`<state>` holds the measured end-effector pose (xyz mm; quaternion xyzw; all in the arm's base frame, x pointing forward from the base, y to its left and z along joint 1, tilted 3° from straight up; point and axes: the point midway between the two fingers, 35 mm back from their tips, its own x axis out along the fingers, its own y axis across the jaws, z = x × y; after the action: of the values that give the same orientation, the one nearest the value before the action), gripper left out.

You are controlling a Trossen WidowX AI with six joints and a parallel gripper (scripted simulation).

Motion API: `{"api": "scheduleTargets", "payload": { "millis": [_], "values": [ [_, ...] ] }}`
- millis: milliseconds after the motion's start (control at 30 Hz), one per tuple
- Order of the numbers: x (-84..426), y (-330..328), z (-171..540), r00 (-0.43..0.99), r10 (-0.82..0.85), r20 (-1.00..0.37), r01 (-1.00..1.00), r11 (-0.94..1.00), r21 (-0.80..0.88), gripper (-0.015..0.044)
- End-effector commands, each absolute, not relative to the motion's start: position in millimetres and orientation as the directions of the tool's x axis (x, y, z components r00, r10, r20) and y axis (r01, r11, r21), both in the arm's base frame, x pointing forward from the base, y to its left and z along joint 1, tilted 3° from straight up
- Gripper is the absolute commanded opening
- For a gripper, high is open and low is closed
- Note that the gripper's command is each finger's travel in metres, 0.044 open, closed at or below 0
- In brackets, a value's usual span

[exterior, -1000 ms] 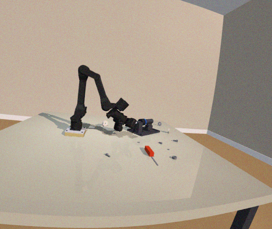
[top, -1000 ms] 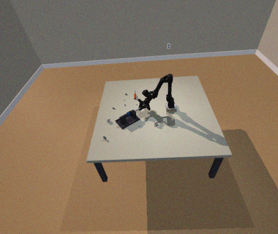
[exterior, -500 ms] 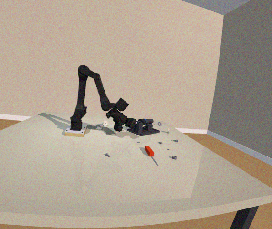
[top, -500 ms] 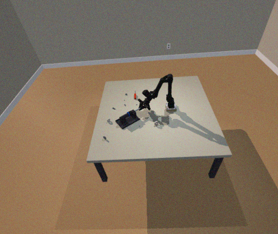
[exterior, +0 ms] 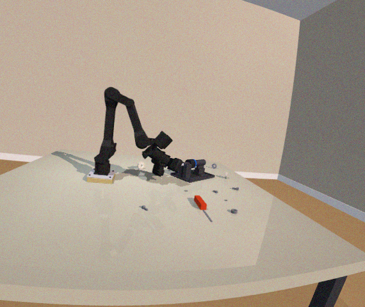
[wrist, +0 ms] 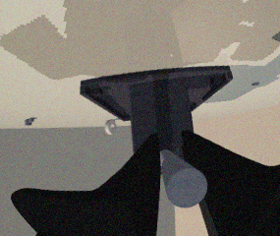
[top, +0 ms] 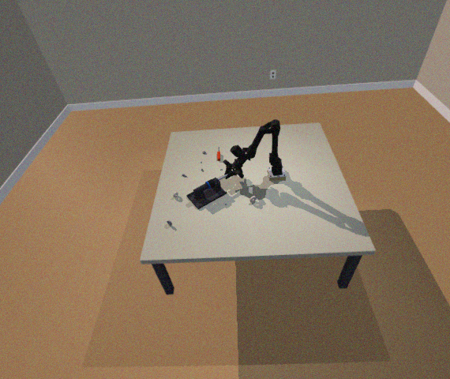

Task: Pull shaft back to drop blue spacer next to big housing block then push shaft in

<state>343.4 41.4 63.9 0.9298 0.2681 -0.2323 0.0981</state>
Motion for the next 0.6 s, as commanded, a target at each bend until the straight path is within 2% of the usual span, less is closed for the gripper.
{"api": "scheduleTargets", "payload": {
  "millis": [0,567],
  "values": [
    [342.8,41.3,64.3,0.748,0.454,-0.484,0.547,-0.835,0.063,0.0],
    [341.5,40.4,64.2,0.748,0.454,-0.484,0.547,-0.835,0.063,0.0]
  ]
}}
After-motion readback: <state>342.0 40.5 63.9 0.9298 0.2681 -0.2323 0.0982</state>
